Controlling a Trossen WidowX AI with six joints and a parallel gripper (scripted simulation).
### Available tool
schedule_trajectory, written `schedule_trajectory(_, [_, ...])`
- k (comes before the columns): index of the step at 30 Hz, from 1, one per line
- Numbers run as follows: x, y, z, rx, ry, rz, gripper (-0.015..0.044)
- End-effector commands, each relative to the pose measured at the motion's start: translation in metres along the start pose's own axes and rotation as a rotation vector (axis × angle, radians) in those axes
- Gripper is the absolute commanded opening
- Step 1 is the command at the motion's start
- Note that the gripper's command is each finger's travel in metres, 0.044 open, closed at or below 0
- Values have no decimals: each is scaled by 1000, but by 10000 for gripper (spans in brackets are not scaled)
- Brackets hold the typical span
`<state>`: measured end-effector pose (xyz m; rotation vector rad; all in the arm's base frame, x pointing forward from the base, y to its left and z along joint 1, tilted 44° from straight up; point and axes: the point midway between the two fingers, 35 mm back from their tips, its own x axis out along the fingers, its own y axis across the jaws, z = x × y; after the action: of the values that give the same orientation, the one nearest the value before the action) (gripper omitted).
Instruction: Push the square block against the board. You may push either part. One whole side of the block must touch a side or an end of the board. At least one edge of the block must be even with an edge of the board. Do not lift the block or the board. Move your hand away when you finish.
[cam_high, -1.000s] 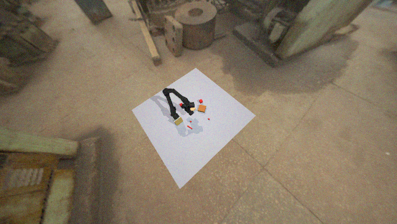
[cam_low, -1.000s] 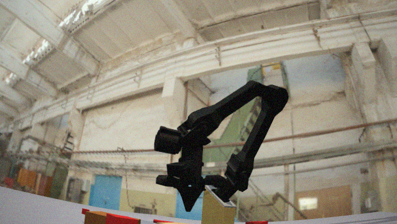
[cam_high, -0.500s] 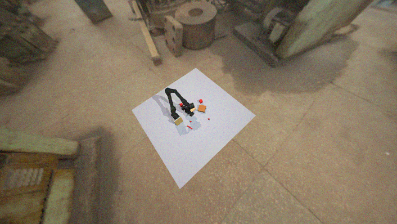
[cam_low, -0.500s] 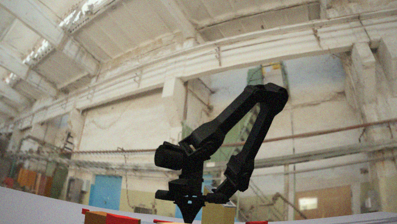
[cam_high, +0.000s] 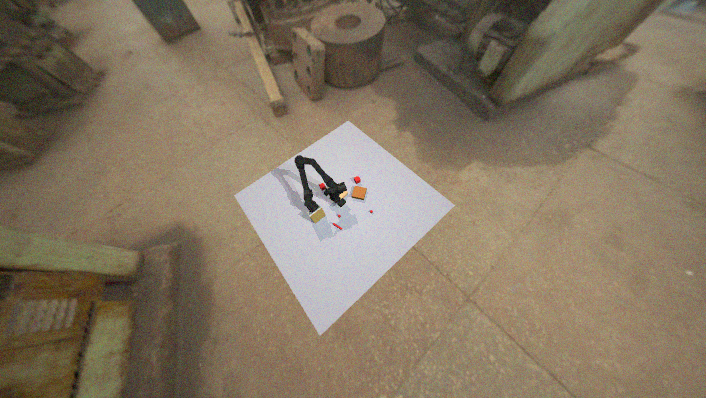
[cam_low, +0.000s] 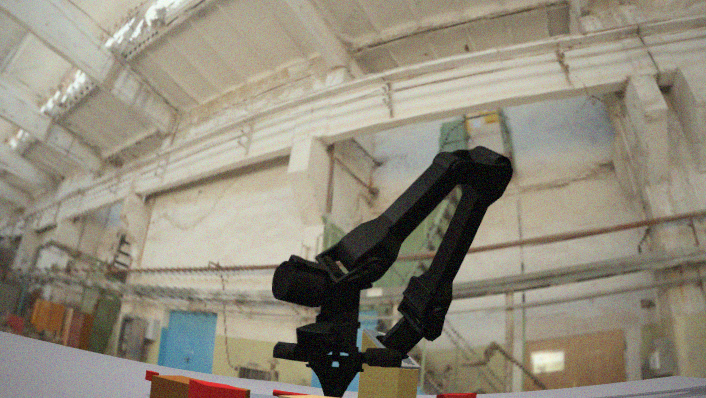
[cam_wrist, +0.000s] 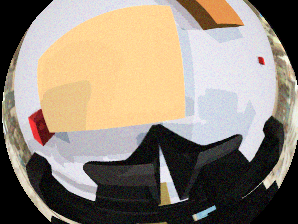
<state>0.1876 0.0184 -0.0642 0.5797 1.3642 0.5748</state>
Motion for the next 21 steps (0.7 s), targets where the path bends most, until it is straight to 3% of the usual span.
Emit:
schedule_trajectory(1, [1, -1, 8, 4, 1, 3, 0])
schedule_trajectory(21, [0, -2, 40, 3, 0, 2, 0])
